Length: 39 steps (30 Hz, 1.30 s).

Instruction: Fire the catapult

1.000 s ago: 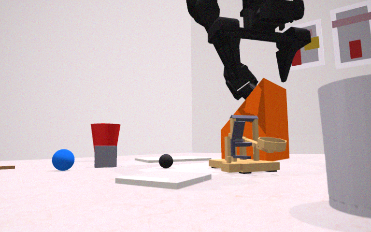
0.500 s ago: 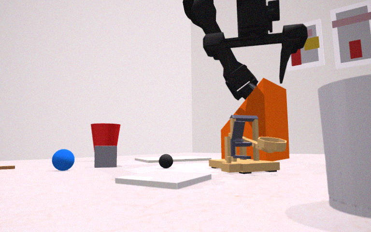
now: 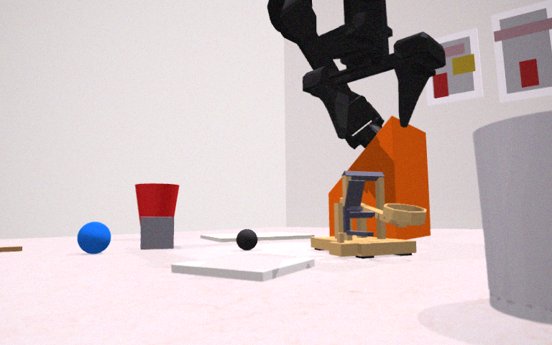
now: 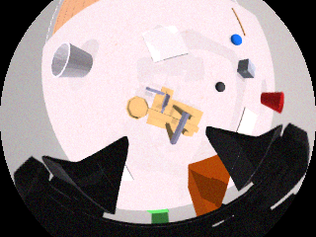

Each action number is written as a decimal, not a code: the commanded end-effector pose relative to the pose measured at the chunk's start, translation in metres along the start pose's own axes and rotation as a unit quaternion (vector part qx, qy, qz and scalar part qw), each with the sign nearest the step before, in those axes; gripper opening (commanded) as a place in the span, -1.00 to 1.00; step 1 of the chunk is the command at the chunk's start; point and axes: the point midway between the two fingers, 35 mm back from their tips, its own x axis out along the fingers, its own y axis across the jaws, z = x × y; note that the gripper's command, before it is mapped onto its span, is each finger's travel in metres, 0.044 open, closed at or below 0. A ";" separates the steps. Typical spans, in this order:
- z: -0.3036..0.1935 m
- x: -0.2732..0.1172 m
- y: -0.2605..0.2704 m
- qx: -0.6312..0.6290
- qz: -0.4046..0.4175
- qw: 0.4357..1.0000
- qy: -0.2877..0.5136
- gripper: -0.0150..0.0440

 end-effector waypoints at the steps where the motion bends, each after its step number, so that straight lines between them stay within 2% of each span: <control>1: -0.003 0.003 -0.007 0.077 -0.003 0.997 0.002 1.00; 10: -0.008 0.007 -0.017 0.231 -0.004 0.973 0.002 1.00; 20: -0.014 0.011 -0.028 0.394 -0.006 0.919 0.004 1.00; 29: -0.019 0.014 -0.038 0.532 -0.008 0.847 0.004 1.00; 39: -0.026 0.018 -0.049 0.669 -0.011 0.743 0.002 1.00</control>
